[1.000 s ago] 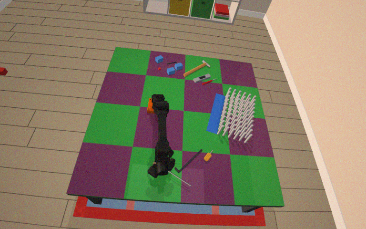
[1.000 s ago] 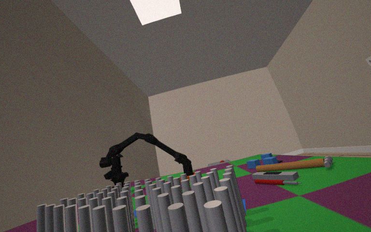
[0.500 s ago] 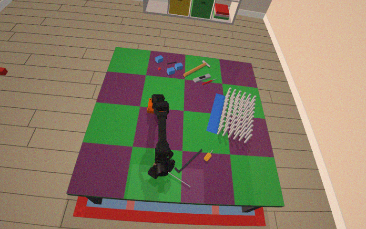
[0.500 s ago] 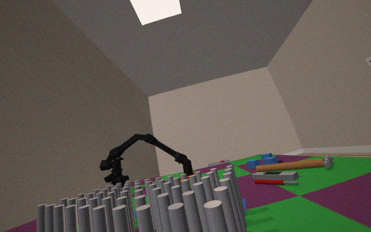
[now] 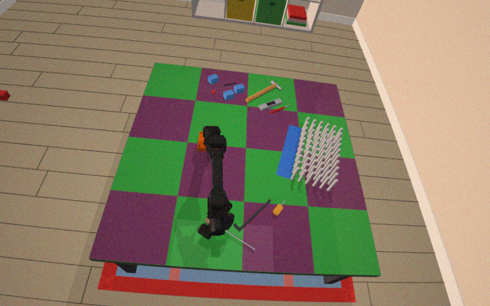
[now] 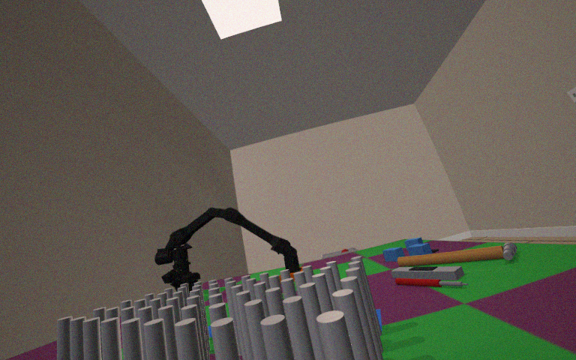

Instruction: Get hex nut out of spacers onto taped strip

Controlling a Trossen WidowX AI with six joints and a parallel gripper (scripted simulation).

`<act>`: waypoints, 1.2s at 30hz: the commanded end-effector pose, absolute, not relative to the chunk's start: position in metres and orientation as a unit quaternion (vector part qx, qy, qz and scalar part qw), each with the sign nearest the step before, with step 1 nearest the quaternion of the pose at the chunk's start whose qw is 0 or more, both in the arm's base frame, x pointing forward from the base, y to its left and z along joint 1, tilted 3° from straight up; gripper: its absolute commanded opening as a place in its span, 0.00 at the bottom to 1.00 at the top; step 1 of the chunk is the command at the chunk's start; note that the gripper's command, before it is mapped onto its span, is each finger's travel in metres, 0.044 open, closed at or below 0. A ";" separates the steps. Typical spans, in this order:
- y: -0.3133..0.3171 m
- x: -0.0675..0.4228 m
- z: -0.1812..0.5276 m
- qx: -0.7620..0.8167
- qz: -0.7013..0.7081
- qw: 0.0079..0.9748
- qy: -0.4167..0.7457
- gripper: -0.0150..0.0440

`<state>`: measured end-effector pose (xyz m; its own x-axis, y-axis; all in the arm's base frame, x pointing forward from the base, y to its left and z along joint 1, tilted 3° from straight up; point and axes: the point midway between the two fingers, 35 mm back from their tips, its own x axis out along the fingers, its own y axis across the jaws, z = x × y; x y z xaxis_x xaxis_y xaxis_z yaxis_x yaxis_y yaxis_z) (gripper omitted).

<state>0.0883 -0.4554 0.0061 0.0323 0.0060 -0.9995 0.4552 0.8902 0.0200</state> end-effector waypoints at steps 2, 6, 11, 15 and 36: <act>-0.456 0.088 0.015 0.170 -0.161 0.698 0.677 1.00; -0.457 0.086 0.067 0.170 -0.161 0.698 0.677 1.00; -0.456 0.086 0.076 0.170 -0.161 0.698 0.677 1.00; -0.456 0.086 0.076 0.170 -0.161 0.698 0.677 1.00; -0.457 0.085 0.074 0.294 -0.278 0.680 0.612 1.00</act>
